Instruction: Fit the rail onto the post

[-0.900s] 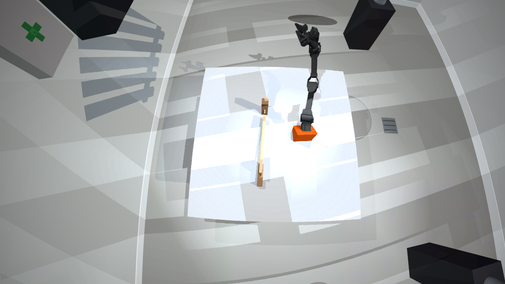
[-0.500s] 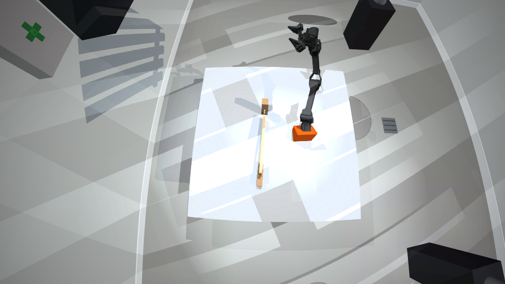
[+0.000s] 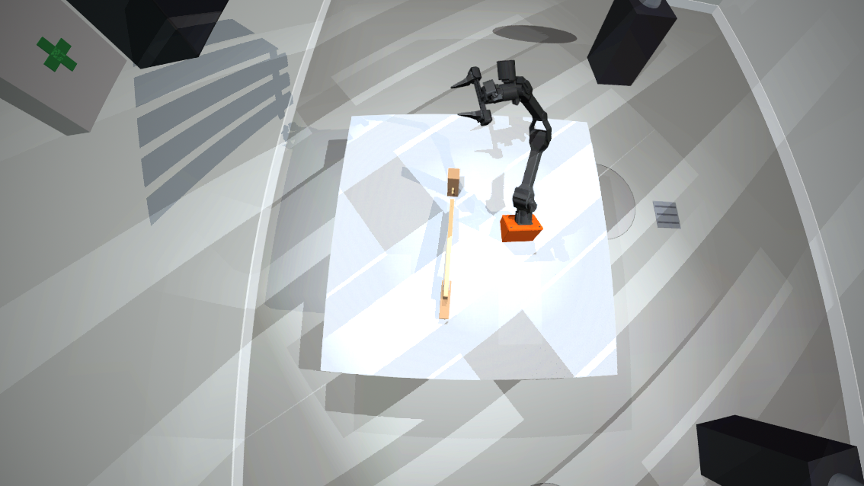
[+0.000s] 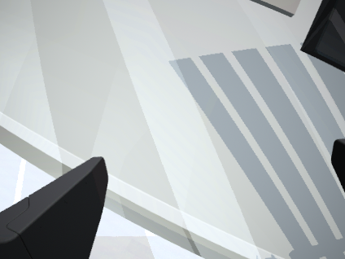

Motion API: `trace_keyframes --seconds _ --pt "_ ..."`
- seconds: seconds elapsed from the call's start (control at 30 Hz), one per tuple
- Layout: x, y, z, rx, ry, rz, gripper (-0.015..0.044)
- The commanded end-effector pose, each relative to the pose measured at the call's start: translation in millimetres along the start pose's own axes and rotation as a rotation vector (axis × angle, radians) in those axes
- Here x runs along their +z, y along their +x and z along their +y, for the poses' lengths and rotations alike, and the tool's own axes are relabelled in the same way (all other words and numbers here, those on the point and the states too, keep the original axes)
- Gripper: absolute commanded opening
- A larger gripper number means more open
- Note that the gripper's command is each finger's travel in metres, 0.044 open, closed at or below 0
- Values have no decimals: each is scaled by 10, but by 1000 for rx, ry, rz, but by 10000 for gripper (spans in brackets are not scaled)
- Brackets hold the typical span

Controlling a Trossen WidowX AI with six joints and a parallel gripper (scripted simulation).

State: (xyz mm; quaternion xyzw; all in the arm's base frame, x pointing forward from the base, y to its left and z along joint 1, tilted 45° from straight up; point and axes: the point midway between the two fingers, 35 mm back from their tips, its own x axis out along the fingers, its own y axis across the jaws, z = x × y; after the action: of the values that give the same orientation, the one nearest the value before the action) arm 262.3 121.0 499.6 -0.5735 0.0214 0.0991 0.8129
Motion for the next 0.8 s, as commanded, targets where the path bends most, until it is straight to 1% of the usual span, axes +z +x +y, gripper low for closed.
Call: trace_keyframes --seconds 0.0,0.23,0.4,0.57,0.67,0.77 --pt "-99 290 266 64 -31 85 440" --pt "-607 994 1125 276 -179 346 440" --pt "-1140 1297 1769 451 -289 533 440" --pt "-1776 1391 2417 653 -397 720 440" --pt "-2164 1336 2779 783 -457 825 440" --pt "-2539 1202 3112 920 -513 923 440"
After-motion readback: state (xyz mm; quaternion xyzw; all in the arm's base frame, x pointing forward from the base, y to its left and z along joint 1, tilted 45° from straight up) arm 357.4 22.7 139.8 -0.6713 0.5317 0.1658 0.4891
